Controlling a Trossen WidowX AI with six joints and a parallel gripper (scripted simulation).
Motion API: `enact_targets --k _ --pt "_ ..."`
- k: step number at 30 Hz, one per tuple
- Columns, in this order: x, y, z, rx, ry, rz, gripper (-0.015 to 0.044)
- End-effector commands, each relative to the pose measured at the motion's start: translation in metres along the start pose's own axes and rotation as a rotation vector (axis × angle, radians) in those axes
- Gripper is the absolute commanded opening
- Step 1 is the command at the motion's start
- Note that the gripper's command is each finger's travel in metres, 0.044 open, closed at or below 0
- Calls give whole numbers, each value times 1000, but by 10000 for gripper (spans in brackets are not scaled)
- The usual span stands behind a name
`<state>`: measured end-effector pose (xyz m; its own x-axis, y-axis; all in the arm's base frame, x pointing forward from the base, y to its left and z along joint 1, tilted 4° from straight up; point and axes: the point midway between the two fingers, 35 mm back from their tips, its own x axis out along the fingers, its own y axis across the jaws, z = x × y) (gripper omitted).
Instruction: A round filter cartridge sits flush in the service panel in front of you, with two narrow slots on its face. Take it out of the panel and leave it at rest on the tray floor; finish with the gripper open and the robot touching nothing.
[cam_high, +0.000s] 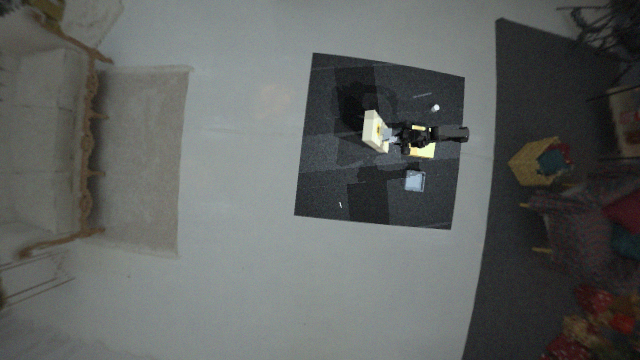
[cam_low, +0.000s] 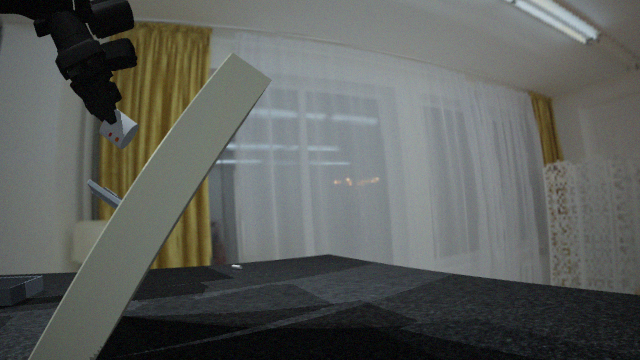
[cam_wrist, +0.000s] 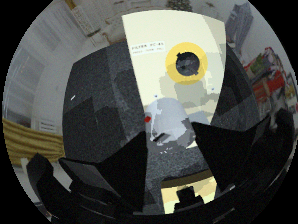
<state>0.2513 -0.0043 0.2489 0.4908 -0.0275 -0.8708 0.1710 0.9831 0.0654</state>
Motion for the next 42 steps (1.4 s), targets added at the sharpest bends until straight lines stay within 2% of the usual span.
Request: enact_targets --k 1,12,42 --pt "3 14 1 5 -5 -4 0" --pt "1 33 -5 -43 -1 35 0" --pt "-28 156 -82 -723 1 434 0"
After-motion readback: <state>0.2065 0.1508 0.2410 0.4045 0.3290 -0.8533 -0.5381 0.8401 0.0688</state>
